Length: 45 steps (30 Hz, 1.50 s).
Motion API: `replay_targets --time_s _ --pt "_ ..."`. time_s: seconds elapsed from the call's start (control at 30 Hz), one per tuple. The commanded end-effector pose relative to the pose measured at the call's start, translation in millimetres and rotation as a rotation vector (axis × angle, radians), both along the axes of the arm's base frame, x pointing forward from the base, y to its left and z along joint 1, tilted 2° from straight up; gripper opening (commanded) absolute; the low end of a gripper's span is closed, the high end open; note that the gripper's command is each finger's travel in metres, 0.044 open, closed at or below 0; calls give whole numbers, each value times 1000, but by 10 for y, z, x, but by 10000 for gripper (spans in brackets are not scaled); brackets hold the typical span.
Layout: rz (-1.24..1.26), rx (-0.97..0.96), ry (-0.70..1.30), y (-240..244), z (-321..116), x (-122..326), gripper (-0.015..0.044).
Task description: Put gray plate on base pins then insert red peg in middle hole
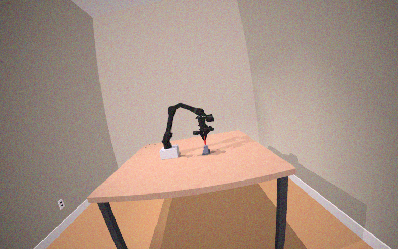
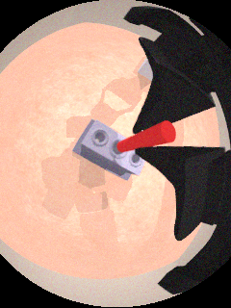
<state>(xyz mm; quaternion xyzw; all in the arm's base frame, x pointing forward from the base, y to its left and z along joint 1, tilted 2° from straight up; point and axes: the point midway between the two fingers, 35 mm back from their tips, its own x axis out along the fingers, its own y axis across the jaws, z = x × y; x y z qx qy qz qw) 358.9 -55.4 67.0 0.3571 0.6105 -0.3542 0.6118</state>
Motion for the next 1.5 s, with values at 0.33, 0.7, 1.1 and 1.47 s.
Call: replay_targets --time_s 0.33,0.7,1.1,1.47 --pt "5 0 1 34 -4 7 0" --pt "7 -1 3 25 -102 2 0" --pt "8 -1 1 24 -163 6 0" --pt "7 0 0 25 -157 8 0"
